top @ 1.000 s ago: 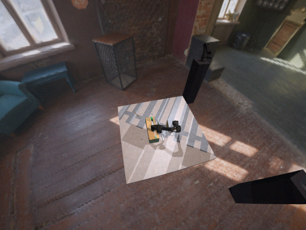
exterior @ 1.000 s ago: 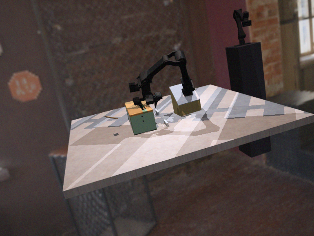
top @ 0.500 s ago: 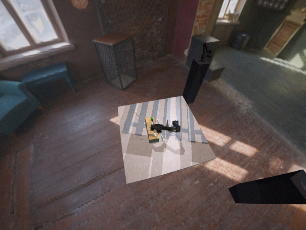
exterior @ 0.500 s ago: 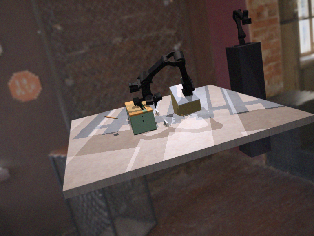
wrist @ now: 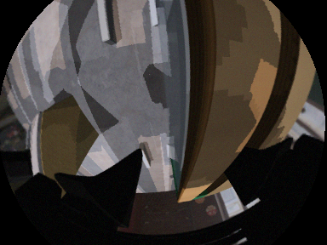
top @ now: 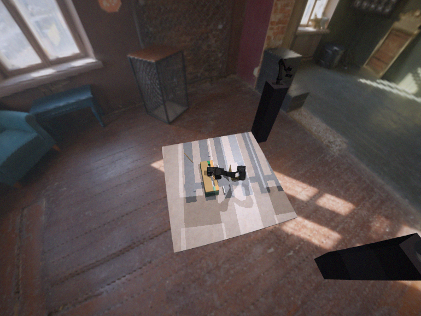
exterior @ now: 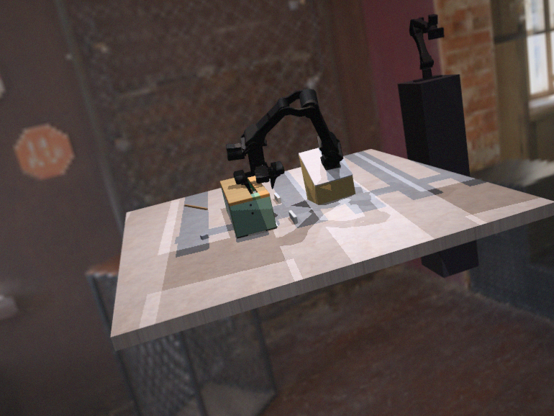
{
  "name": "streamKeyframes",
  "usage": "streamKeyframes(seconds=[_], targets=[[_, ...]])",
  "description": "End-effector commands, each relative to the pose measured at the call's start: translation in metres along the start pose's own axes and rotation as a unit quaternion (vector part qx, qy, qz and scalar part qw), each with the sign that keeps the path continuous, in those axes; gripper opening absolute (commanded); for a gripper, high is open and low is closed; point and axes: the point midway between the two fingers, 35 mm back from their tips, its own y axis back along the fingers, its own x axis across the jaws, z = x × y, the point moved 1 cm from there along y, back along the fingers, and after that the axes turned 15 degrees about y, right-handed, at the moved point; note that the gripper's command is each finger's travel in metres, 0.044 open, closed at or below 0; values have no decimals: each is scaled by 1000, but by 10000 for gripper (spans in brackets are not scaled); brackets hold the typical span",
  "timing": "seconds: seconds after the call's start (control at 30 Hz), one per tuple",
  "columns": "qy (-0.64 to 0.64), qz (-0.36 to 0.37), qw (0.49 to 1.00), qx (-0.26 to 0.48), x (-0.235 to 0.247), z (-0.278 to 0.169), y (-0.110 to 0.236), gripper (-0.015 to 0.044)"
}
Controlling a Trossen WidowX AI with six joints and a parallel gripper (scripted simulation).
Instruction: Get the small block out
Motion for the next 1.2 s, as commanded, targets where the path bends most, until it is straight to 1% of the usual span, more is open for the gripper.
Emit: streamKeyframes(seconds=[0.0,1.03,1.17], targets=[[2,3,1000,1,3,-9,-5,400],[2,3,1000,4,24,-85,-32,400],[2,3,1000,4,25,-89,-33,400]])
